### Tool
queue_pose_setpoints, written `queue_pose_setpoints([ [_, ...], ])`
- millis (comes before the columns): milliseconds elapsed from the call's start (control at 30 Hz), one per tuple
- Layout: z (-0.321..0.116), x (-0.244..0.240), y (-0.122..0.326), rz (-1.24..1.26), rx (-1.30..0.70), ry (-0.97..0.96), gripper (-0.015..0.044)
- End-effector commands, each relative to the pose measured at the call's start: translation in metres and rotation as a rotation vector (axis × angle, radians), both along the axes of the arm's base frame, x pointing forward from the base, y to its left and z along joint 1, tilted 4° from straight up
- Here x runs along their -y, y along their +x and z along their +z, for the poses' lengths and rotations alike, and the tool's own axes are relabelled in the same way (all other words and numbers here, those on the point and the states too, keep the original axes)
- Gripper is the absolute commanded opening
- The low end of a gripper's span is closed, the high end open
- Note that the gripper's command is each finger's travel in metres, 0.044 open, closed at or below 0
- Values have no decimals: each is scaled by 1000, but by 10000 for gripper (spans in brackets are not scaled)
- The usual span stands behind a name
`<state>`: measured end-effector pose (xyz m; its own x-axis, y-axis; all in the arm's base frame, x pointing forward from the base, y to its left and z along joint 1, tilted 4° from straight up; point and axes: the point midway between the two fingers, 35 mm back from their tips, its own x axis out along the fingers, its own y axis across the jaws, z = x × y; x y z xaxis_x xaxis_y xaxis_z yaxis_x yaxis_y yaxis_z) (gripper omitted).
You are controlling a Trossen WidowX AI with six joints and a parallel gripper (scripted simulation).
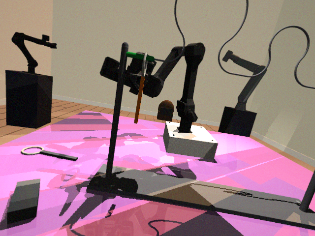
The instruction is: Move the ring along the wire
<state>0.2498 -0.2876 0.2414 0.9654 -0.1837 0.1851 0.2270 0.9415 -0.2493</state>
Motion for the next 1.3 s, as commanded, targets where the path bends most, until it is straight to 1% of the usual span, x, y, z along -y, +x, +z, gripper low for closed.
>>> queue_pose_setpoints([
  [0, -52, -8, -12, 28, -68, 75, 160],
  [200, -120, -37, -36, 85, -149, 185, 160],
  [300, -141, -53, -45, 110, -170, 230, 160],
  [367, -146, -58, -48, 117, -175, 242, 160],
  [533, -144, -57, -45, 114, -174, 243, 160],
  [900, -96, -52, -3, 75, -150, 250, 160],
  [1267, -95, -49, 7, 75, -148, 249, 160],
])
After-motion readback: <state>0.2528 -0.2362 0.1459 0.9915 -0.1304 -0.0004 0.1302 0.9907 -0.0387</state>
